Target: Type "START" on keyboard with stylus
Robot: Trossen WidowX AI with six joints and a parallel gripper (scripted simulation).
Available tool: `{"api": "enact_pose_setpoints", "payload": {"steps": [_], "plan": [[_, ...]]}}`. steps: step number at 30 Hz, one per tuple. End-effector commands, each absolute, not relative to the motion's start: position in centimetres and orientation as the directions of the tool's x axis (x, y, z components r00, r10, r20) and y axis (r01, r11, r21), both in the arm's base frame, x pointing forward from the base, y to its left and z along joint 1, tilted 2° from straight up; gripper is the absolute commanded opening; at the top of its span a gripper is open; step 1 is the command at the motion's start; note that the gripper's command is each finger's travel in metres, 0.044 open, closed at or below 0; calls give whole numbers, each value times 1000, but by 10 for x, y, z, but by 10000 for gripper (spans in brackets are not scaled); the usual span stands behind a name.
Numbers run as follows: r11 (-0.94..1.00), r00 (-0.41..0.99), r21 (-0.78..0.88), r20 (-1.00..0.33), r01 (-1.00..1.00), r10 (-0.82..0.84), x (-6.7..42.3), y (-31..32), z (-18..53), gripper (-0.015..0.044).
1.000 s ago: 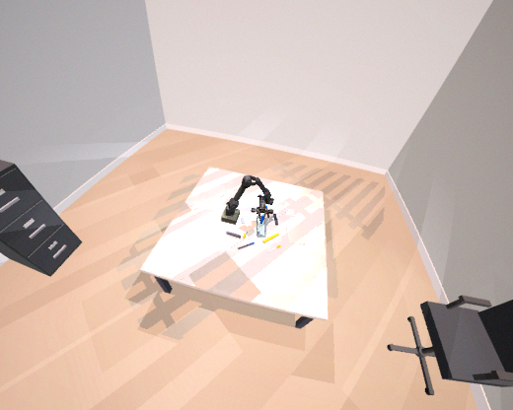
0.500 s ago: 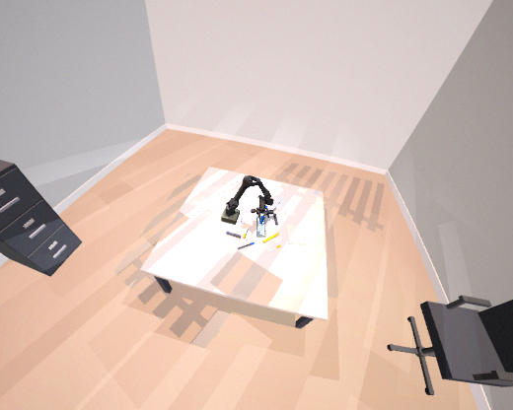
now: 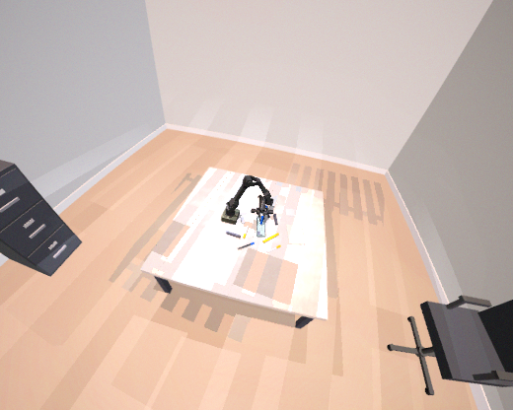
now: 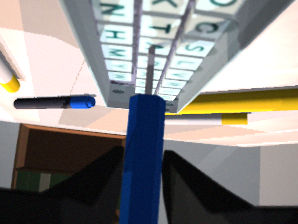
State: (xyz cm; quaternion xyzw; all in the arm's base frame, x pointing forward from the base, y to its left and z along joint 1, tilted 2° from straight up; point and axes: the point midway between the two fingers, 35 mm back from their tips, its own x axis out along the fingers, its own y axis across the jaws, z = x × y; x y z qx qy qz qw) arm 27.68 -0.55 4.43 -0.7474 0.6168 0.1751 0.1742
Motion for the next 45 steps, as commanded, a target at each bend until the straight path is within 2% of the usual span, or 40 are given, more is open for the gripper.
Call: {"api": "enact_pose_setpoints", "payload": {"steps": [1, 11, 16, 18, 31, 44, 45], "plan": [[-182, 179, -41, -474, -982, -862, 277, -5, 55, 81], [-182, 181, -43, -476, -982, -861, 275, -5, 76, 84], [-182, 181, -43, -476, -982, -861, 275, -5, 76, 51], [-182, 181, -43, -477, -982, -860, 277, -7, 76, 0], [-182, 181, -44, -470, -982, -864, 305, -54, 85, 0], [-182, 181, -44, -469, -982, -864, 305, -56, 65, 0], [-182, 181, -44, -469, -982, -864, 305, -56, 64, 26]]}}
